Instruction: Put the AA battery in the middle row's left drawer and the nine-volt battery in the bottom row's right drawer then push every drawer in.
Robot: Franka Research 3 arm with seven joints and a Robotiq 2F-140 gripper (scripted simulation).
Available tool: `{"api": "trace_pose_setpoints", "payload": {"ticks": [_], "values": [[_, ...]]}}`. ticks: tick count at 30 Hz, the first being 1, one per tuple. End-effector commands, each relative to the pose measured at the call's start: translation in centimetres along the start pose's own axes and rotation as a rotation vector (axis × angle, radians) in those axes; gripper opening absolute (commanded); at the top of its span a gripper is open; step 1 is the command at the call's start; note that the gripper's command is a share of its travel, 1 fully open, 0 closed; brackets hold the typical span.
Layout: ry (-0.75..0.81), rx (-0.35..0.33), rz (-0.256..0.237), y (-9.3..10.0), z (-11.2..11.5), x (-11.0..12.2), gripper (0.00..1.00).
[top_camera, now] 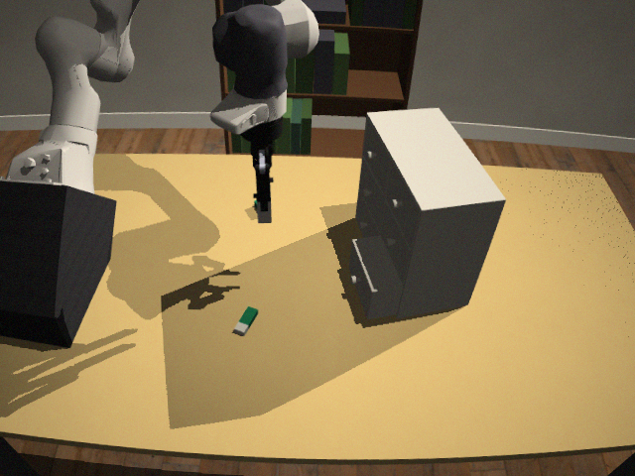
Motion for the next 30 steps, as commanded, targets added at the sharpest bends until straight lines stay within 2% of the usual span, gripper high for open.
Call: {"api": "trace_pose_setpoints", "payload": {"ticks": [1,3,4,8,9,15,16,20,21,26,27,30], "values": [[-0.209,-0.015,-0.006,-0.6,1.1,1.0,0.20],[-0.209,-0.015,-0.006,-0.6,1.1,1.0,0.20],[-0.306,-0.018,-0.004,-1.8,2.5,3.4,0.20],[-0.306,-0.018,-0.004,-1.8,2.5,3.4,0.20],[-0.412,-0.018,0.000,-3.2,3.9,6.0,0.20],[-0.412,-0.018,0.000,-3.2,3.9,6.0,0.20],[-0.523,-0.018,0.002,-4.6,4.9,8.8,0.20],[-0.523,-0.018,0.002,-4.6,4.9,8.8,0.20],[-0.632,-0.015,0.004,-6.0,5.6,11.5,0.20],[-0.632,-0.015,0.004,-6.0,5.6,11.5,0.20],[-0.736,-0.012,0.004,-7.3,6.0,13.9,0.20],[-0.736,-0.012,0.004,-7.3,6.0,13.9,0.20]]}}
Point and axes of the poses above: the point where the finger pads meet when closed, its own y axis back along the fingers, its own x axis across the jaws, z = x × y, the point moved 4 cm from there along y, back along the fingers, and after that the axes turned 15 degrees about y, right-handed, at the moved point
